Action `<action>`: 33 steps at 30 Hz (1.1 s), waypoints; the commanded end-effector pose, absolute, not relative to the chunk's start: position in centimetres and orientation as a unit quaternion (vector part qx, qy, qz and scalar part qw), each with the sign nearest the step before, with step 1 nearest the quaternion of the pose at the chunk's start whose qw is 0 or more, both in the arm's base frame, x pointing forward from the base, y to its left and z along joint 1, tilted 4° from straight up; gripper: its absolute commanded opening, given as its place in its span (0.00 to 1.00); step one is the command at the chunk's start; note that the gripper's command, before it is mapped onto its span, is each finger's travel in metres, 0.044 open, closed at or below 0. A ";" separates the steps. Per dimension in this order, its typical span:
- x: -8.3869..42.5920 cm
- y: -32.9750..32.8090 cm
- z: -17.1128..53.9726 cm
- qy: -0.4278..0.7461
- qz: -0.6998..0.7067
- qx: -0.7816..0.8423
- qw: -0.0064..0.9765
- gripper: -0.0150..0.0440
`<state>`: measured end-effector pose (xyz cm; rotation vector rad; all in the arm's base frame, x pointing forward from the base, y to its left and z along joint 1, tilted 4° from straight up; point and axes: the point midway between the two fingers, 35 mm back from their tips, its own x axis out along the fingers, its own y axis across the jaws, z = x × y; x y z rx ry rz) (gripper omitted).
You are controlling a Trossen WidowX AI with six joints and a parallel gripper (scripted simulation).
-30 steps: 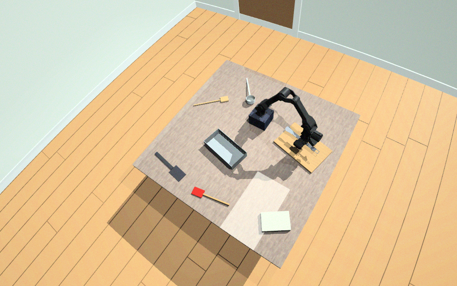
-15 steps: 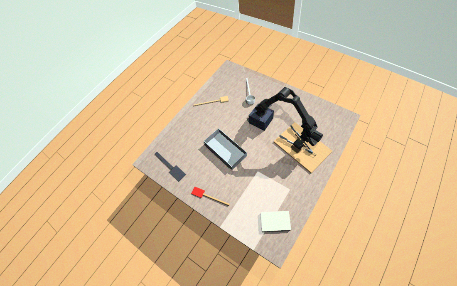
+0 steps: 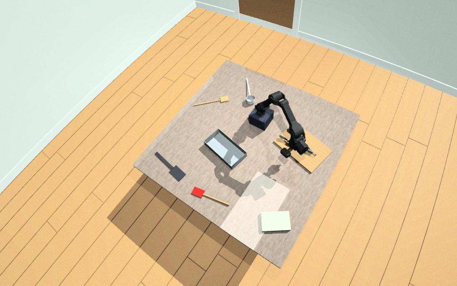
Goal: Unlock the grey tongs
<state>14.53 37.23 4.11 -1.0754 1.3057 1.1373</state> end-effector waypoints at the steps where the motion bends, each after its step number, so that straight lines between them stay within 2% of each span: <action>1: 15.5 36.9 5.3 0.539 0.482 -0.454 0.520 1.00; 5: 15.5 36.8 5.6 0.539 0.482 -0.454 0.521 1.00; 11: 16.0 36.3 10.1 0.545 0.475 -0.448 0.527 1.00; 33: 16.0 36.3 10.1 0.545 0.475 -0.448 0.527 1.00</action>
